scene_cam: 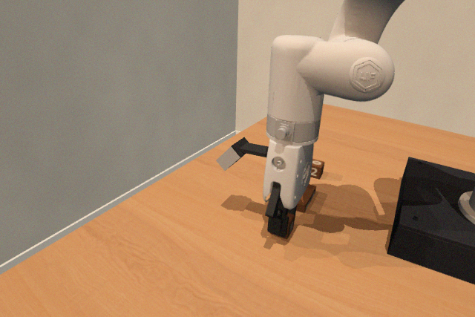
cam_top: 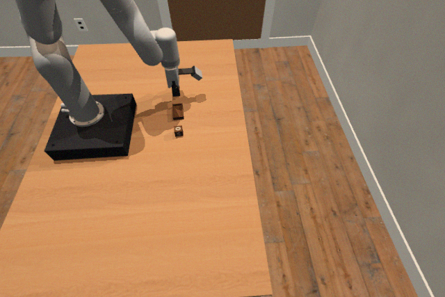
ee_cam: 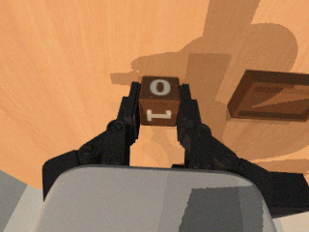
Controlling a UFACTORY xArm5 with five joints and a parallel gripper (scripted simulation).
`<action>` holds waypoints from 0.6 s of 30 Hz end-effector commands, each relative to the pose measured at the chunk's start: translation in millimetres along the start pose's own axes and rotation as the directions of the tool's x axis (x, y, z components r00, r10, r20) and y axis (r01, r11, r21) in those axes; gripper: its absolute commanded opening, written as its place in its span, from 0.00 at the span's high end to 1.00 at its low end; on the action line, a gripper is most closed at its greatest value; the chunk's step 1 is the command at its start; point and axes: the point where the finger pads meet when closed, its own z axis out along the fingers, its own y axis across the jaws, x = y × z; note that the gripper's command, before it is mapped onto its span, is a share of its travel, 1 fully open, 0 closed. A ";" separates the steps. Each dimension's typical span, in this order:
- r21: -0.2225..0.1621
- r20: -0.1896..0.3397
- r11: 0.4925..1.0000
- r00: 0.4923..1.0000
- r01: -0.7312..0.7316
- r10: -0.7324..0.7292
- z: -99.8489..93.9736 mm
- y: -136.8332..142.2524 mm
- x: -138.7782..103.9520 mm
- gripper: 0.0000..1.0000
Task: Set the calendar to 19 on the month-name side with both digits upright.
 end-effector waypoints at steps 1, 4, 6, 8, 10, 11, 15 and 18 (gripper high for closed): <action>0.001 -0.003 1.000 1.000 0.000 0.000 -0.3 -0.4 1.2 0.71; 0.001 -0.003 1.000 1.000 0.000 0.000 0.6 -0.3 1.2 0.71; 0.001 -0.003 1.000 1.000 0.000 0.000 1.1 -0.3 1.2 0.71; 0.001 -0.003 1.000 1.000 0.000 0.000 1.4 -0.3 1.2 0.71; 0.001 -0.003 1.000 1.000 0.000 0.000 1.7 -0.2 1.2 0.71; 0.001 -0.003 1.000 1.000 0.000 0.000 1.8 -0.2 1.2 0.71; 0.001 -0.003 1.000 1.000 0.000 0.000 1.8 -0.2 1.2 0.71; 0.001 -0.003 1.000 1.000 0.000 0.000 1.8 -0.2 1.2 0.71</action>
